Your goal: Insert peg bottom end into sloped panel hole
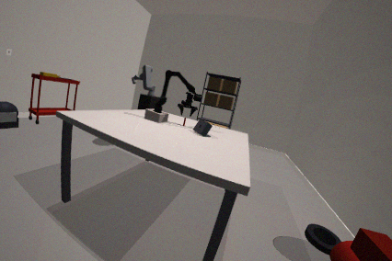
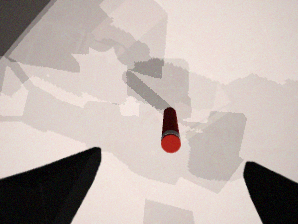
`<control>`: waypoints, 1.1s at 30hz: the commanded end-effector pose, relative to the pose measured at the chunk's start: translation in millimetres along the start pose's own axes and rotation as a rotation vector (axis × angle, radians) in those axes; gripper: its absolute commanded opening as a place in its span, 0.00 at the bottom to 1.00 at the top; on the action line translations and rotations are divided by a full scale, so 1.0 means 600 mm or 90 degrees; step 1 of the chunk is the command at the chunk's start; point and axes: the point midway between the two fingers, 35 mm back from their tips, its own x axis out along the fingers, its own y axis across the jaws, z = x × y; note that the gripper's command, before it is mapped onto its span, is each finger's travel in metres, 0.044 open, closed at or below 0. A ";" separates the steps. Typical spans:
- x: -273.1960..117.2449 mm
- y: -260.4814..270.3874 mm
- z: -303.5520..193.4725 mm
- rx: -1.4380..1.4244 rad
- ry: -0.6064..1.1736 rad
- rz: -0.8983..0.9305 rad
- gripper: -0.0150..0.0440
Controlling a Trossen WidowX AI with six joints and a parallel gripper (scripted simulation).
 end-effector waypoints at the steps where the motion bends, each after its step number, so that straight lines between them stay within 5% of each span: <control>1: -0.002 0.001 0.004 -0.011 -0.003 -0.005 1.00; 33: 0.083 -0.001 0.004 -0.011 -0.003 -0.005 1.00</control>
